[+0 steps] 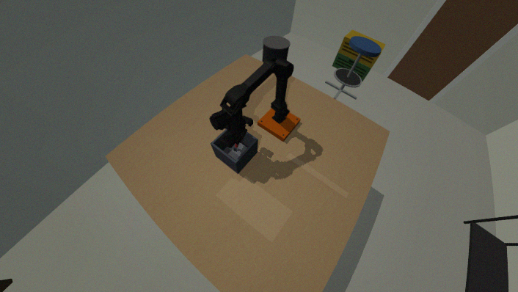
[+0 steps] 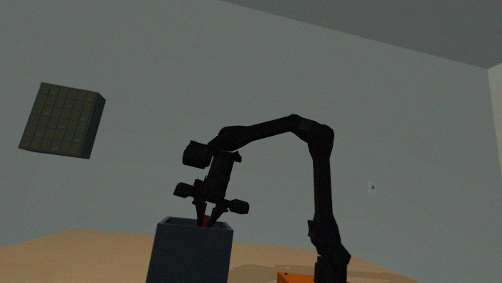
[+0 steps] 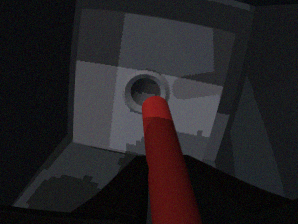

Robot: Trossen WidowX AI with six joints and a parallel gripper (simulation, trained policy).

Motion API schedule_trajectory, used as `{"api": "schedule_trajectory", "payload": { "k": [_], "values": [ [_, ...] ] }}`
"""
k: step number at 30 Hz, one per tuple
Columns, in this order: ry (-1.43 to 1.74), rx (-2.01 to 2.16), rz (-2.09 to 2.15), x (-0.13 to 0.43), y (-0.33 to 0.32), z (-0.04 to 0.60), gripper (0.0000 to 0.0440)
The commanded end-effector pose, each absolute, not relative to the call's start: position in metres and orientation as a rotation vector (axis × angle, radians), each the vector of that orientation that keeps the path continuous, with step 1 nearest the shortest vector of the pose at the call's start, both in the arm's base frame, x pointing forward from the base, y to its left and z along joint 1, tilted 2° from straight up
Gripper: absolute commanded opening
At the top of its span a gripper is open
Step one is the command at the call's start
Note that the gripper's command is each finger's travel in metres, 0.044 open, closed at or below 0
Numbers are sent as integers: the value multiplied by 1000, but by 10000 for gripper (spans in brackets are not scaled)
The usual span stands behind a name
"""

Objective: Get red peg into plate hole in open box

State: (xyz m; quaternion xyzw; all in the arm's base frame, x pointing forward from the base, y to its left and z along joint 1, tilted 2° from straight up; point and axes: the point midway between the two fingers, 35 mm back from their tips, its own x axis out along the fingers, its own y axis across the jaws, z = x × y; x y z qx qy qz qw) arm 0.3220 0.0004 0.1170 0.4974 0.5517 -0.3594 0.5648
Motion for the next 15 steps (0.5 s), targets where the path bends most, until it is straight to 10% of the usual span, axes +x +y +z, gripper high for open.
{"api": "schedule_trajectory", "payload": {
  "k": [1,10,15],
  "values": [
    [1310,1163,-830,325,1,110,0],
    [1336,1128,-813,333,2,87,1],
    [1355,1105,-816,334,2,81,91]
  ]
}}
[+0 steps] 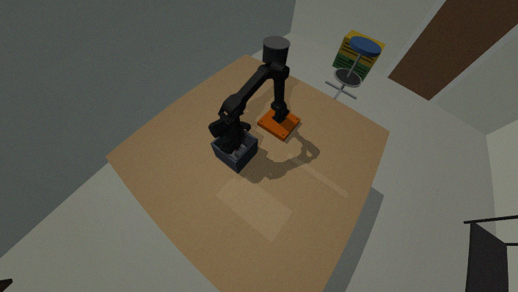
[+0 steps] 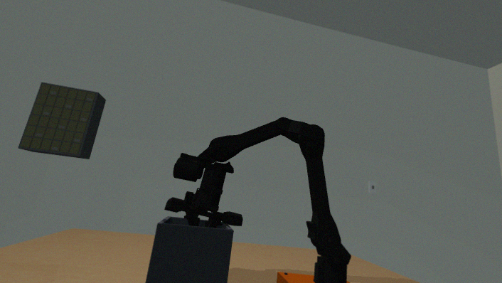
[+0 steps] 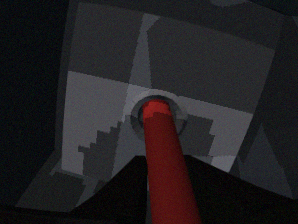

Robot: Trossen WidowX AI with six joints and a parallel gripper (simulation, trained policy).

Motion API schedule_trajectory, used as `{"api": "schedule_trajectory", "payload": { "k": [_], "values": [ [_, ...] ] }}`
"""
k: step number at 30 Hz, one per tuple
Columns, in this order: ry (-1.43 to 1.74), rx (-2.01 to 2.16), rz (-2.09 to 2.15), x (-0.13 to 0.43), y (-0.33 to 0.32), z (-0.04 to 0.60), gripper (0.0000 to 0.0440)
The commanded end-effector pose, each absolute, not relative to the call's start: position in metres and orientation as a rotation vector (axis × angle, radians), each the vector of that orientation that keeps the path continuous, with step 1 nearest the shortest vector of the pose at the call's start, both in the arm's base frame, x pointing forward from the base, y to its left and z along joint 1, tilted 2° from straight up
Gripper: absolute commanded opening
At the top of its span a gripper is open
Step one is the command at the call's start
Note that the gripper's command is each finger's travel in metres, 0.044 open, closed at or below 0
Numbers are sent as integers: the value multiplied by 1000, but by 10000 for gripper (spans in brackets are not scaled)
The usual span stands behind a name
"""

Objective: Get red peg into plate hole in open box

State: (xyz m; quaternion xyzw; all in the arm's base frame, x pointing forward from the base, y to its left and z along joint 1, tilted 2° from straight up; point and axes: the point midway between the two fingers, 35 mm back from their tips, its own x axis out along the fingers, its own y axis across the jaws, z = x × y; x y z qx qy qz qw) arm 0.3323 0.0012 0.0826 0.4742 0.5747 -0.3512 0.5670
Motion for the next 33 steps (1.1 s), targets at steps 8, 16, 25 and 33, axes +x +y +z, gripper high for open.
{"api": "schedule_trajectory", "payload": {
  "k": [8,16,25,33],
  "values": [
    [1396,1132,-803,336,2,88,102],
    [1412,1208,-741,346,2,109,125],
    [1435,1298,-664,355,2,128,176],
    [1456,1349,-624,361,0,138,221]
  ]
}}
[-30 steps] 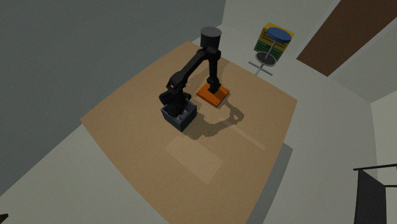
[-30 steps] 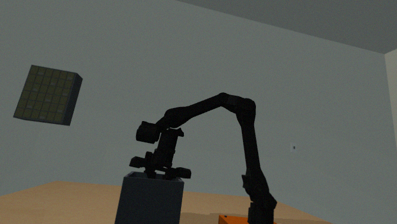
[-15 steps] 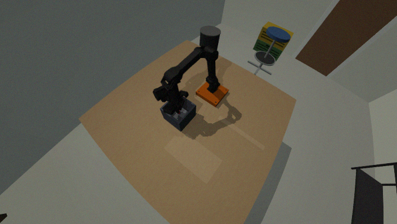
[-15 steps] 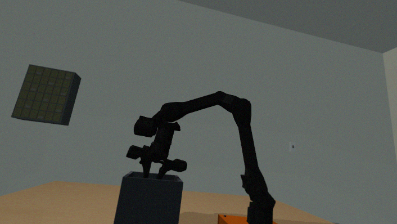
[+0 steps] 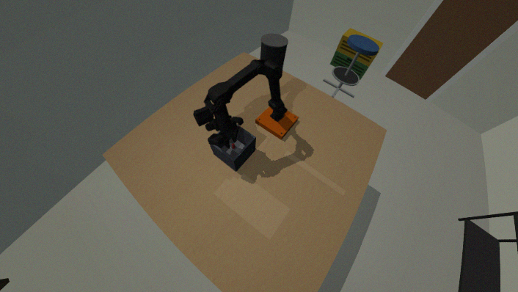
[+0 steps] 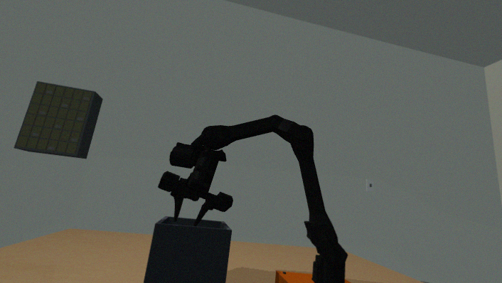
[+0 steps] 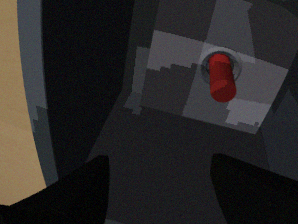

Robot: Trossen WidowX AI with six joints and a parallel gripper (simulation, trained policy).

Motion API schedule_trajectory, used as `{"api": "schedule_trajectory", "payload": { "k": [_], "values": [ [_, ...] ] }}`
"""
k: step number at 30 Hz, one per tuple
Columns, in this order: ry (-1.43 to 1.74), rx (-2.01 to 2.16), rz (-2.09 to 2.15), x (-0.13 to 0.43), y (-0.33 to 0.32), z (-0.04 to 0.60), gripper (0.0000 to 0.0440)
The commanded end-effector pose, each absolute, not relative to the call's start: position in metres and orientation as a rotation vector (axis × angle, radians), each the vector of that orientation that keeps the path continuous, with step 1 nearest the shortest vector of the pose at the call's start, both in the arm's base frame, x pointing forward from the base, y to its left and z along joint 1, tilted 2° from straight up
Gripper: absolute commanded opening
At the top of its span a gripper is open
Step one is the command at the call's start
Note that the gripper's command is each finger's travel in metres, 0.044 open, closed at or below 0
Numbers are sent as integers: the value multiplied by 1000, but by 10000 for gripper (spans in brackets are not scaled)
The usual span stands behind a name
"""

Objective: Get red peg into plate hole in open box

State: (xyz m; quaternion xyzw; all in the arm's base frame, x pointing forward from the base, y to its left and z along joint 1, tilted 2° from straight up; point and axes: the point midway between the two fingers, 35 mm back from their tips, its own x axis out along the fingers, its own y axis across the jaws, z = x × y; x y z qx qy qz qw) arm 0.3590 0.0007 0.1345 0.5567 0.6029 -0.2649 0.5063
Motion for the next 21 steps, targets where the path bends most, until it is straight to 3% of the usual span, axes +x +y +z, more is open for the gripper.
{"api": "schedule_trajectory", "payload": {
  "k": [1,21],
  "values": [
    [1456,1351,-621,361,-1,139,217],
    [1447,1368,-510,381,-14,150,203]
  ]
}}
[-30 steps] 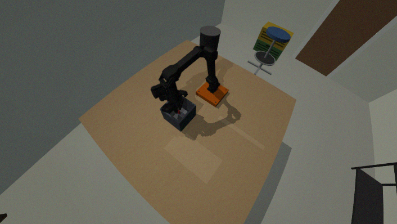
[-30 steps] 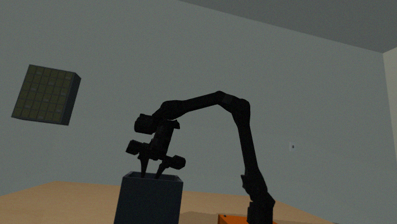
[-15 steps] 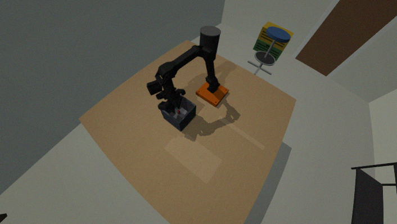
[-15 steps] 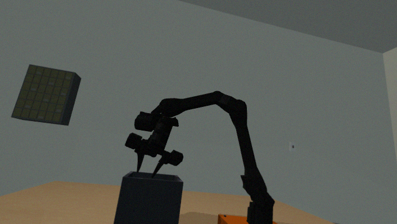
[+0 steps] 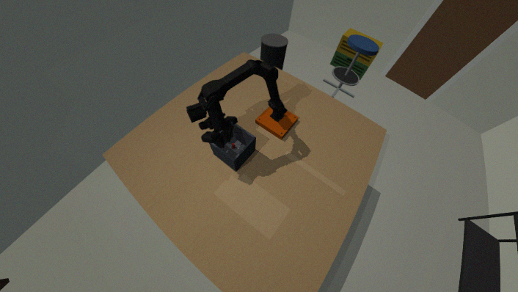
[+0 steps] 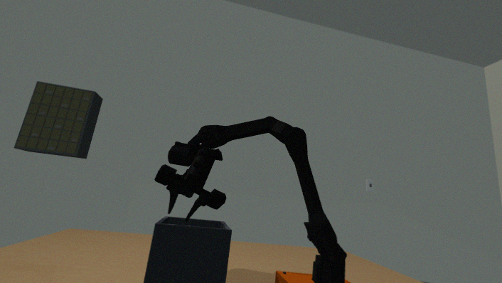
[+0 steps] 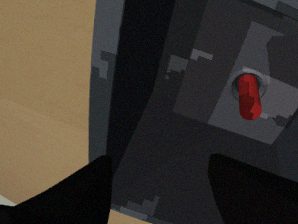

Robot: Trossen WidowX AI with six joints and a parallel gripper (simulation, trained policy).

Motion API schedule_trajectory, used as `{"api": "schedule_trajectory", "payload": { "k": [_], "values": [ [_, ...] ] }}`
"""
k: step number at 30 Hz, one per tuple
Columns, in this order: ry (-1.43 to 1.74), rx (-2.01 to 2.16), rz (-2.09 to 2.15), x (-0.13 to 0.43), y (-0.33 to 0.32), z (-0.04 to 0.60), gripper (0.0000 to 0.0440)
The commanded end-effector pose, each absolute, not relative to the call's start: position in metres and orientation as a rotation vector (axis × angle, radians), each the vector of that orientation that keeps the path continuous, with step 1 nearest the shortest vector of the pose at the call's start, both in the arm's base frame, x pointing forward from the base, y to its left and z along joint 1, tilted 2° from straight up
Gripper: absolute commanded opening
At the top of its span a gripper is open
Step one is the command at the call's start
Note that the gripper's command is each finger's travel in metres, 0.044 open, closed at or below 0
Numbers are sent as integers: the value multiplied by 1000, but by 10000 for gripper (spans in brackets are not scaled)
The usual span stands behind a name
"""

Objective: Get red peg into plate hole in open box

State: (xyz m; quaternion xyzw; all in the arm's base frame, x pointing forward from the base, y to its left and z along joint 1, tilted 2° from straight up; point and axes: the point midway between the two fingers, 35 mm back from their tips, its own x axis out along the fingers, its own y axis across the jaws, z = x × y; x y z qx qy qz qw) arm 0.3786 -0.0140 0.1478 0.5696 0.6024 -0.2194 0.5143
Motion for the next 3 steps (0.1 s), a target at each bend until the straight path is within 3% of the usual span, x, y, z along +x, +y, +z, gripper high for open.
{"api": "schedule_trajectory", "payload": {
  "k": [1,3],
  "values": [
    [1447,1368,-504,382,-15,149,202],
    [1448,1368,-493,384,-16,149,200]
  ]
}}
